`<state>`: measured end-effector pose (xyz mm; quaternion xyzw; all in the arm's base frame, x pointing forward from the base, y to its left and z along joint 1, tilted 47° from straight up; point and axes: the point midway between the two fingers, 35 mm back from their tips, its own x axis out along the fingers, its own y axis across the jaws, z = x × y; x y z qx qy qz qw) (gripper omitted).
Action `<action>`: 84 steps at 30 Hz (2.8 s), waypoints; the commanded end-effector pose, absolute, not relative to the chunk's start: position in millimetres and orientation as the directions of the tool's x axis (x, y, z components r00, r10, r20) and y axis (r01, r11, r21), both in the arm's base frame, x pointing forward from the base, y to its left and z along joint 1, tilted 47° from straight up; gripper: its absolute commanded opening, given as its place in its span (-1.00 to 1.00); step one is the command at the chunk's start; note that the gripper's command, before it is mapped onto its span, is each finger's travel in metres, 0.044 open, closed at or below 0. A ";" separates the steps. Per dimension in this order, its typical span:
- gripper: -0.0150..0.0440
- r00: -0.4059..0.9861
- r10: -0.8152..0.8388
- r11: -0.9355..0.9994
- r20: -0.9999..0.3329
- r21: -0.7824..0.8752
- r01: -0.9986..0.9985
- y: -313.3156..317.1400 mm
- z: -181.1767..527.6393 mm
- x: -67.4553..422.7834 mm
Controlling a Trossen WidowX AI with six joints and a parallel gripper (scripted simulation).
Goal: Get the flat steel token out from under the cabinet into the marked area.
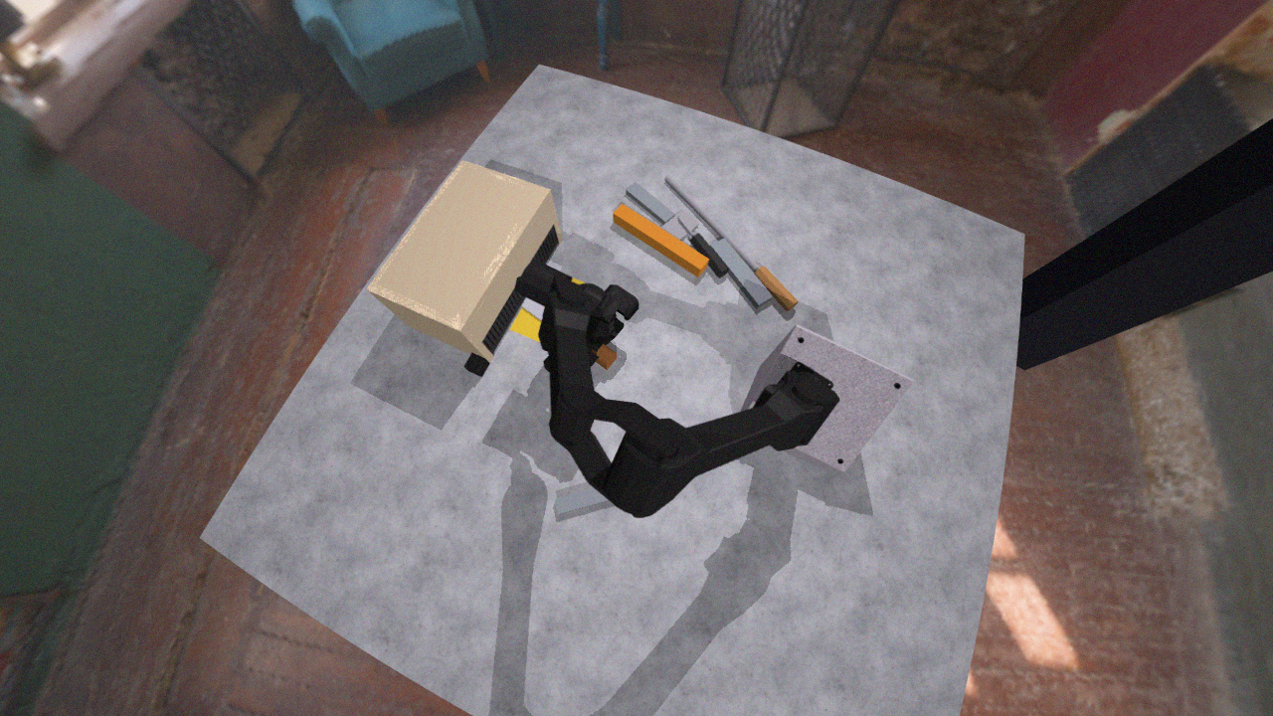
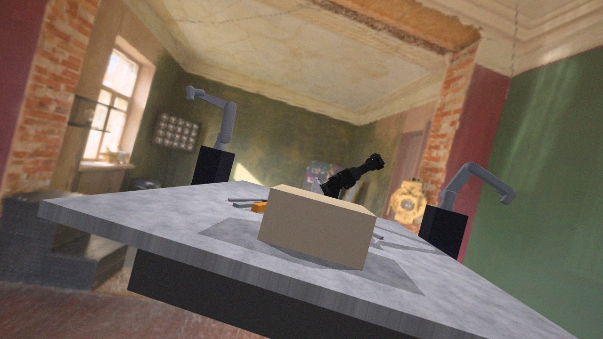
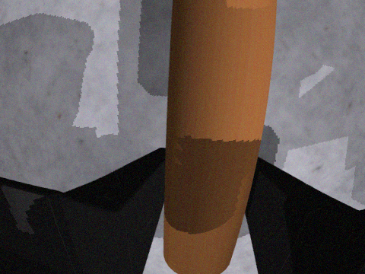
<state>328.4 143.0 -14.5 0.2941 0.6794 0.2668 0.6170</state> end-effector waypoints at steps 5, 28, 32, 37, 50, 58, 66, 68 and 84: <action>-0.49 -0.071 0.728 0.686 -0.682 0.724 0.078 143.7 -14.0 316.4; -0.49 -0.072 0.728 0.686 -0.682 0.724 0.079 144.3 -11.1 292.5; -0.49 -0.073 0.728 0.686 -0.682 0.724 0.079 144.4 -10.6 288.2; -0.49 -0.073 0.728 0.686 -0.682 0.724 0.079 144.6 -10.0 282.8; -0.49 -0.073 0.728 0.686 -0.682 0.724 0.080 145.0 -8.2 268.8; -0.49 -0.074 0.728 0.686 -0.682 0.724 0.081 145.3 -6.9 259.7; -0.49 -0.074 0.728 0.686 -0.681 0.724 0.081 145.7 -5.7 250.6; -0.49 -0.074 0.728 0.686 -0.681 0.724 0.081 145.7 -5.4 248.4; -0.49 -0.075 0.728 0.685 -0.681 0.723 0.082 146.5 -2.7 230.0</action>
